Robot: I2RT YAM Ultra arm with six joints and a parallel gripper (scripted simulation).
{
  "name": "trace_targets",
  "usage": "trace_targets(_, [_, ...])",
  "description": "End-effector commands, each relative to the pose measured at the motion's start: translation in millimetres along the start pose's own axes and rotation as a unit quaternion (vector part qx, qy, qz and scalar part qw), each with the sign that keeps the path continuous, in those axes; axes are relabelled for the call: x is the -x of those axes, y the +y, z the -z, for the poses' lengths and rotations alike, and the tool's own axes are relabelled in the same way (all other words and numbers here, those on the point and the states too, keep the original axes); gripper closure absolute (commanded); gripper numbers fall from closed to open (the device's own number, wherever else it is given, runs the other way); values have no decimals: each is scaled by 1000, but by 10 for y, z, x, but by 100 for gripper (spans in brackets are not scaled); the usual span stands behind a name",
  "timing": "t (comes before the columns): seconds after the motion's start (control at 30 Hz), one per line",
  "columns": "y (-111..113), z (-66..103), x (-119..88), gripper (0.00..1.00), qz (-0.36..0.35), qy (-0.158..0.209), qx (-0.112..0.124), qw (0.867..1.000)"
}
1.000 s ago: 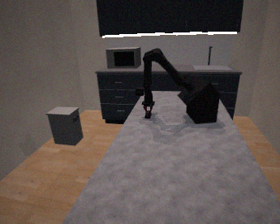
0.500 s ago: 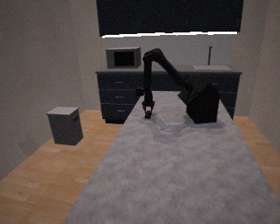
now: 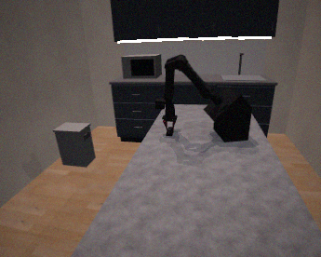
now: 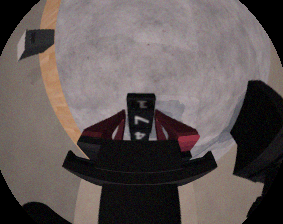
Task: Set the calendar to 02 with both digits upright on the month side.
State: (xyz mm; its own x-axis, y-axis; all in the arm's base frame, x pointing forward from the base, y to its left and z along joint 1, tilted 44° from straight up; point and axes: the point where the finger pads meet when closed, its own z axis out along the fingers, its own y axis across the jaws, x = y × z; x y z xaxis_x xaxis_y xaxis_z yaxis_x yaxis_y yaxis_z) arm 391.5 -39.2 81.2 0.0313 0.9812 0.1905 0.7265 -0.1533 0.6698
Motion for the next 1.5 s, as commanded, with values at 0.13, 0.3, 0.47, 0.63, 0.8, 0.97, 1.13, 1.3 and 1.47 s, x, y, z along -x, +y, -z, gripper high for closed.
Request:
trace_targets(0.13, [10,262,11,53,-1,-3,1,1000])
trace_targets(0.3, [12,535,9,53,-1,-3,1,1000])
trace_targets(0.47, [12,758,8,53,0,-3,1,1000])
trace_targets(0.63, [13,828,8,53,0,-3,1,1000])
trace_targets(0.8, [13,848,7,0,0,-3,1,1000])
trace_targets(0.97, [13,848,7,0,0,-3,1,1000])
trace_targets(1.13, [13,848,7,0,0,-3,1,1000])
trace_targets(1.3, [13,848,7,0,0,-3,1,1000])
trace_targets(1.47, [13,848,7,0,0,-3,1,1000])
